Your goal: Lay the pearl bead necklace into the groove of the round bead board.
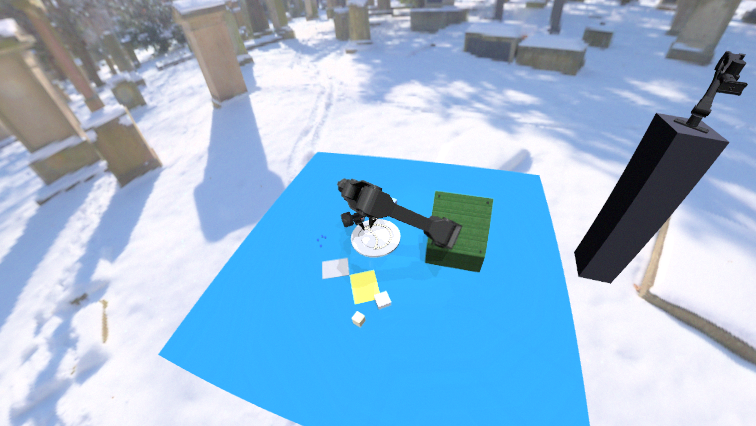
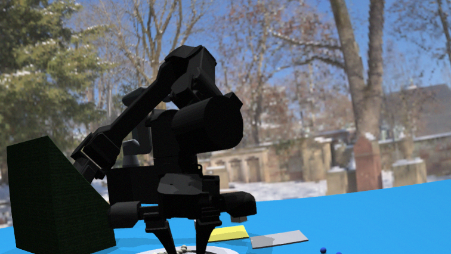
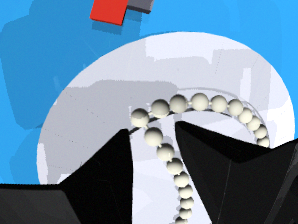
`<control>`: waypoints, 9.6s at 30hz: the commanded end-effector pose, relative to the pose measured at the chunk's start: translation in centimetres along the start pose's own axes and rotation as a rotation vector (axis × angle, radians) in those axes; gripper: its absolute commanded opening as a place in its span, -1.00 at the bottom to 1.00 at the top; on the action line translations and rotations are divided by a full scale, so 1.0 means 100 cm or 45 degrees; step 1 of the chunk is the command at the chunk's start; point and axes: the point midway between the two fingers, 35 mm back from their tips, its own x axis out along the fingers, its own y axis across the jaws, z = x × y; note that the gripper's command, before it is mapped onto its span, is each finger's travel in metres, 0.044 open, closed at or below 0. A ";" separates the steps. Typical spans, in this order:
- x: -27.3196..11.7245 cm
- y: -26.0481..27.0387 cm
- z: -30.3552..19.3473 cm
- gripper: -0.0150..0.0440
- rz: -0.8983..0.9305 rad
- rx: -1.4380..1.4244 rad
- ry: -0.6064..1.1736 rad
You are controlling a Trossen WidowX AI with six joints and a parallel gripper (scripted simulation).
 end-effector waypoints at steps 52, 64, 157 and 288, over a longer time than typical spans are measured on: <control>-0.006 0.015 0.003 -0.49 0.006 0.008 0.006; -0.006 0.016 0.004 -0.49 0.006 0.008 0.006; 0.000 0.011 -0.007 -0.08 0.008 -0.606 0.005; -0.037 0.022 -0.015 0.38 0.006 -0.364 0.005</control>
